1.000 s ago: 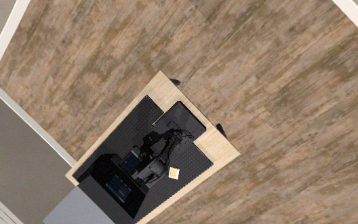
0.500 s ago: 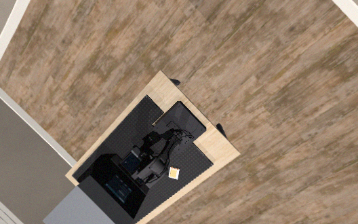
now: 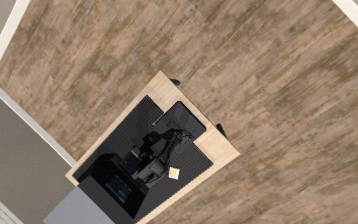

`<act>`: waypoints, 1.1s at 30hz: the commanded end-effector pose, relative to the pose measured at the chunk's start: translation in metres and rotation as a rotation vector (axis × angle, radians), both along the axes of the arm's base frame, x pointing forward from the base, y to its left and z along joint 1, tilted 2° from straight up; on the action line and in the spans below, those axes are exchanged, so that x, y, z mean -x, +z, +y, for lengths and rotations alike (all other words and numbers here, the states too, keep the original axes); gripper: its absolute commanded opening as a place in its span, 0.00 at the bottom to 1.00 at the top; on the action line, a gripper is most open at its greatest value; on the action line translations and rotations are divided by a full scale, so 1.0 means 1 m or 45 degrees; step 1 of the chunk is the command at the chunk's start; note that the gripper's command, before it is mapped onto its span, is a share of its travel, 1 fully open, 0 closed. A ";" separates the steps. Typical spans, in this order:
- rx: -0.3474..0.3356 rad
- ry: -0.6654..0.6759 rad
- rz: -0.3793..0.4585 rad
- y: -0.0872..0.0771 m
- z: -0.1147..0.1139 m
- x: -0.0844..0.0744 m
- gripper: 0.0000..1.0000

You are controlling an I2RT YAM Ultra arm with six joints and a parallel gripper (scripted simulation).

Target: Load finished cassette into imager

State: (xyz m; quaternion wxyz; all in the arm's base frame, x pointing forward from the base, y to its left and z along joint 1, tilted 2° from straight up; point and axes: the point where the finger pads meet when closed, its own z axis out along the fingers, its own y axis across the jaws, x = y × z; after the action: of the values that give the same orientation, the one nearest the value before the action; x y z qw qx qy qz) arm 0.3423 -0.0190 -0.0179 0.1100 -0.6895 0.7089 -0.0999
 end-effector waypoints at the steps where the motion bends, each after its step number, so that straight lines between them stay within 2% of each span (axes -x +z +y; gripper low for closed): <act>1: -0.023 -0.002 0.086 0.003 0.001 0.026 0.00; 5: -0.023 -0.002 0.086 0.003 0.001 0.024 0.00; 7: -0.018 -0.001 0.032 0.014 0.000 0.005 0.00; 10: -0.019 -0.001 0.032 0.014 0.000 0.004 0.00; 12: -0.023 0.000 0.078 0.003 0.001 0.006 0.00; 21: -0.024 0.002 0.078 0.002 0.003 -0.006 0.00; 33: -0.024 0.002 0.072 0.004 0.003 -0.004 0.00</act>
State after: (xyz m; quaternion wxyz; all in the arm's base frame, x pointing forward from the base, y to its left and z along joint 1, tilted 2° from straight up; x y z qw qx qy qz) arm 0.3466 -0.0193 -0.0181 0.0950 -0.6916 0.7112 -0.0826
